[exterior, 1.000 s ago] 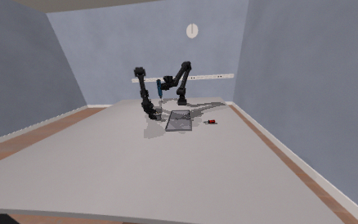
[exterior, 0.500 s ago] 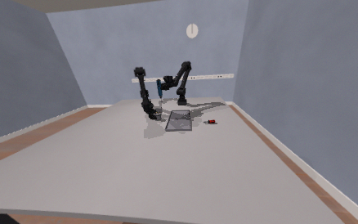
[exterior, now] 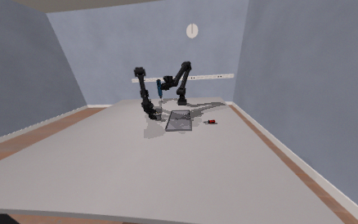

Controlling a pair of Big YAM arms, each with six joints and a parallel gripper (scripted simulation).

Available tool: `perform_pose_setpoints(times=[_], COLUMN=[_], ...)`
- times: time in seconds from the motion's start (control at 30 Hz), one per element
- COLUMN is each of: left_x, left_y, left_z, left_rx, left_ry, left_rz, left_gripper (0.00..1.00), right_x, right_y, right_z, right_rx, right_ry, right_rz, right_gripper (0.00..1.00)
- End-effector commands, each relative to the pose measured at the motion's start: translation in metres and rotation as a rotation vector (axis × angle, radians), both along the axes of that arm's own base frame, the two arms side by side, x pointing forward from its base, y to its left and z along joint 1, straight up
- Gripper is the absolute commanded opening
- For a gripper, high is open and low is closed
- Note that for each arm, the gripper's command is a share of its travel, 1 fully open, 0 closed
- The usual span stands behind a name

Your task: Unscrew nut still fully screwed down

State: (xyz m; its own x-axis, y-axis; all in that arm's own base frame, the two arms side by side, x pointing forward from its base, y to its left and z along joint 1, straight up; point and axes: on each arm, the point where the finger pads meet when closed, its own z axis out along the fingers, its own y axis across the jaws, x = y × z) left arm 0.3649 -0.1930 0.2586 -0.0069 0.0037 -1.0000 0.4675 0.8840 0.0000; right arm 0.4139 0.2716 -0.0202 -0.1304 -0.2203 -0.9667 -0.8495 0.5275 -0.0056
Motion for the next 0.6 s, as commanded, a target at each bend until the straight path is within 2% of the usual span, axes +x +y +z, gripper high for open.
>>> perform_pose_setpoints(times=[0.0, 0.57], left_x=[0.0168, 0.0173], left_y=[-0.0035, -0.0038], left_z=[0.0692, 0.0705], left_rx=[-0.078, -0.079], left_ry=[-0.127, -0.128], left_rz=[0.009, 0.009], left_gripper=[0.42, 0.42], right_x=[0.0042, 0.0042], right_y=[0.0020, 0.0020], right_z=[0.0039, 0.0039], right_rx=[0.007, 0.007], right_ry=[-0.010, -0.010], right_rz=[-0.001, -0.001], right_gripper=[0.59, 0.59])
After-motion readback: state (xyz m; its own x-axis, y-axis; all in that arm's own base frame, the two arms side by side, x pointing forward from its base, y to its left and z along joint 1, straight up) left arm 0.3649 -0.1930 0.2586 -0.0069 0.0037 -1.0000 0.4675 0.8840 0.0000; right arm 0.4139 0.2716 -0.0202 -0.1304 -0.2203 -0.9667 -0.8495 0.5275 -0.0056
